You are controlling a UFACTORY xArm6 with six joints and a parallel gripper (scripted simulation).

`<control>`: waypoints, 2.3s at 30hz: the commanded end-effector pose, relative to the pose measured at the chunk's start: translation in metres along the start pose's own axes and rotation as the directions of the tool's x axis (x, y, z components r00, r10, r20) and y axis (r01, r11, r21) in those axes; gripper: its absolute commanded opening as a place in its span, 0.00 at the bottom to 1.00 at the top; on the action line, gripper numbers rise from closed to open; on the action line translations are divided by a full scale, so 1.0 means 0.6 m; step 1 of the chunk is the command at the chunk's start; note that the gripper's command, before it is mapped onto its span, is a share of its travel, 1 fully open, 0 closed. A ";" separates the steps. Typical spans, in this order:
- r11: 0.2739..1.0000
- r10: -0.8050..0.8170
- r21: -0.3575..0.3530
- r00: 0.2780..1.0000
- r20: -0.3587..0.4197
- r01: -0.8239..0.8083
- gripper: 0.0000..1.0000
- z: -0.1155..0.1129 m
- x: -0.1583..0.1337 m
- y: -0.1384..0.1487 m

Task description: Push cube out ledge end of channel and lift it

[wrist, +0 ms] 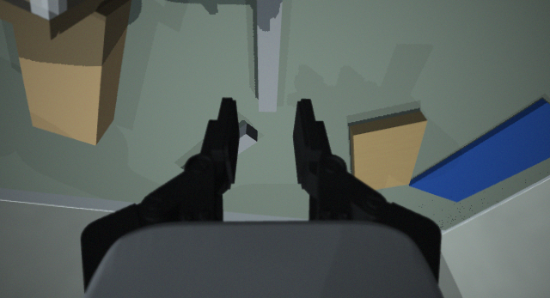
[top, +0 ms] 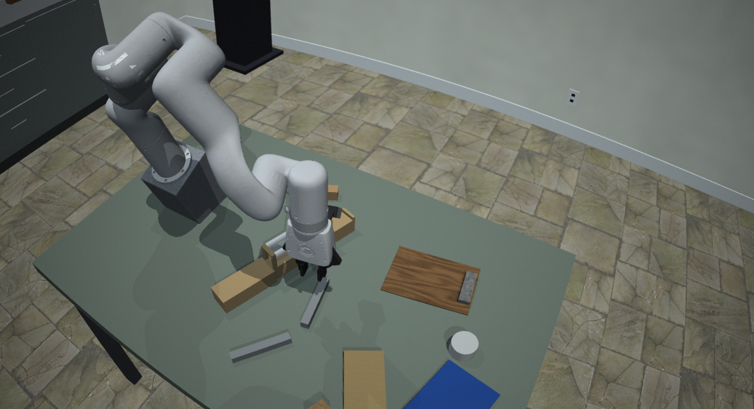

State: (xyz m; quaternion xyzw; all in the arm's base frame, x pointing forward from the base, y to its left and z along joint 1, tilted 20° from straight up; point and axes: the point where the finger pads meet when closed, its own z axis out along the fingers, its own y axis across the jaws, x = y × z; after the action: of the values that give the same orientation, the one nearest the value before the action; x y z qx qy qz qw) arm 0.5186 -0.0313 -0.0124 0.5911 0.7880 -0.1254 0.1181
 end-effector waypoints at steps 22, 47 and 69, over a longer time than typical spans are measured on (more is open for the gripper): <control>1.000 0.001 -0.004 1.000 0.001 -0.001 0.38 0.148 -0.002 0.006; 1.000 0.001 -0.004 1.000 0.001 -0.001 0.38 0.190 -0.002 0.006; 1.000 0.001 -0.004 1.000 0.001 -0.001 0.00 0.190 -0.002 0.006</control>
State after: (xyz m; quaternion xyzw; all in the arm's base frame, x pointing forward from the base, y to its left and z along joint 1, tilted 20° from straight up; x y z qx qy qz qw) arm 0.5250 -0.0701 -0.1208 0.5912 0.7879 -0.1252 0.1183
